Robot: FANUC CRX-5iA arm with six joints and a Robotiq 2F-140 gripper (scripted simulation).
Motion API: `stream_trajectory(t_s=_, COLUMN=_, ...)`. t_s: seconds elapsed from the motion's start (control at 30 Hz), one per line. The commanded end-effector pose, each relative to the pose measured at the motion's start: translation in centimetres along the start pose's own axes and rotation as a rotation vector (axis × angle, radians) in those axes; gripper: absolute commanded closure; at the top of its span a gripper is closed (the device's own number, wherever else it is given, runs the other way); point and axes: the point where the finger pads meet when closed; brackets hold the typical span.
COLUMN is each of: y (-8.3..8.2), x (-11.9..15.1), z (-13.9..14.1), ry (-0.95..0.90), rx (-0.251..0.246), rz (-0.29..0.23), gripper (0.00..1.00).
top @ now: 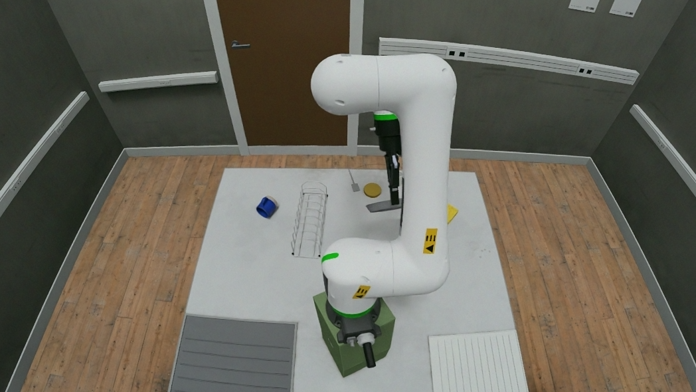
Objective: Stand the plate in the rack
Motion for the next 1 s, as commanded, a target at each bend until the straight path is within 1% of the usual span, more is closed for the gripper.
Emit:
stream_trajectory(t_s=0.0, y=-0.3, x=0.5, z=-0.1, ry=-0.032, rx=-0.009, rz=0.039, gripper=0.90)
stream_trajectory(t_s=0.2, y=-0.8, x=1.8, z=-0.4, ry=-0.112, rx=-0.026, rz=0.131, gripper=0.90)
stream_trajectory(t_s=0.4, y=-1.5, x=3.4, z=-0.7, ry=-0.210, rx=-0.047, rz=0.244, gripper=0.90)
stream_trajectory(t_s=0.47, y=-1.5, x=3.4, z=-0.7, ry=-0.210, rx=-0.047, rz=0.244, gripper=0.90)
stream_trajectory(t_s=0.6, y=-2.0, x=4.7, z=-1.0, ry=-0.286, rx=-0.063, rz=0.331, gripper=0.90)
stream_trajectory(t_s=0.73, y=-2.5, x=6.1, z=-1.3, ry=-0.371, rx=-0.082, rz=0.429, gripper=0.90)
stream_trajectory(t_s=0.97, y=-3.7, x=8.9, z=-1.9, ry=-0.546, rx=-0.119, rz=0.630, gripper=0.90)
Point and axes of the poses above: the point where the finger pads meet when closed, its own y axis out along the fingers, its own z axis across the jaws, x = y × z, and after that the axes turned 11 degrees about y, right-handed
